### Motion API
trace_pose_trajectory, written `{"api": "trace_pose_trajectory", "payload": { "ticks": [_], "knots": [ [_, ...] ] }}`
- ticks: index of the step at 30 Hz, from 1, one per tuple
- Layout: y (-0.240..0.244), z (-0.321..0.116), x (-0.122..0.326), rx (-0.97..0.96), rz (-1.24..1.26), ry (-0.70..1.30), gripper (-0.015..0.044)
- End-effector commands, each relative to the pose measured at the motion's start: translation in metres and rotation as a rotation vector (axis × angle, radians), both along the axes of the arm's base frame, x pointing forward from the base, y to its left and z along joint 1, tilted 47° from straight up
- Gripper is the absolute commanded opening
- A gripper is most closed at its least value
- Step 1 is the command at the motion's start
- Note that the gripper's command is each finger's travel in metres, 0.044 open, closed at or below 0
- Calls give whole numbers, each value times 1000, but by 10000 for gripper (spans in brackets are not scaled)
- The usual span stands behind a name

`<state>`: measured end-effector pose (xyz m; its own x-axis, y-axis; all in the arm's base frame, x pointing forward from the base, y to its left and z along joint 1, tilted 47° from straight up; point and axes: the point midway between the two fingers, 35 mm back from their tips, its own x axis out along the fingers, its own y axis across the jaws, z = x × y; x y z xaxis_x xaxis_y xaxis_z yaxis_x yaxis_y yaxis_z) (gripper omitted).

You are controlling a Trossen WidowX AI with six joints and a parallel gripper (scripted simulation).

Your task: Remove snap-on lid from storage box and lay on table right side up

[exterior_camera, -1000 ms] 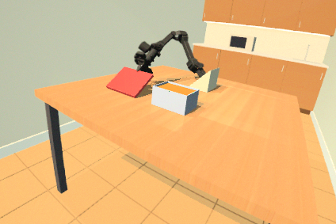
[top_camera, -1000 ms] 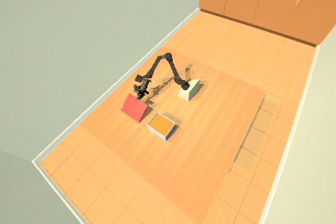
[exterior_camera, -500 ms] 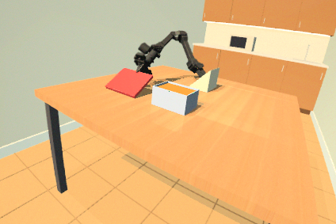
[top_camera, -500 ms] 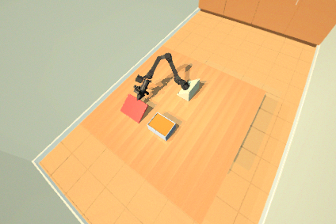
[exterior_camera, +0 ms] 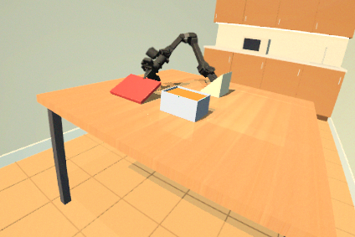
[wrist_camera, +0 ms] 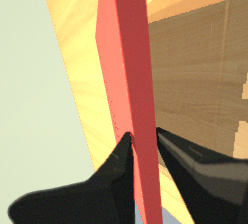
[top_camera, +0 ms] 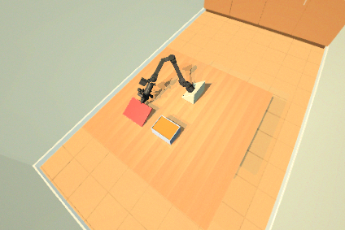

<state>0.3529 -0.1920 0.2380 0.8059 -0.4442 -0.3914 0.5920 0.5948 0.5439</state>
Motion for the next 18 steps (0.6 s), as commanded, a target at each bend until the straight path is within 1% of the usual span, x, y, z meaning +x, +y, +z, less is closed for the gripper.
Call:
{"api": "trace_pose_trajectory", "payload": {
  "ticks": [1,17,18],
  "knots": [
    [-10,-16,-2,10,-29,38,0],
    [-16,-22,-2,10,-29,38,0],
    [-11,-10,-1,3,-15,11,26]
  ]
}}
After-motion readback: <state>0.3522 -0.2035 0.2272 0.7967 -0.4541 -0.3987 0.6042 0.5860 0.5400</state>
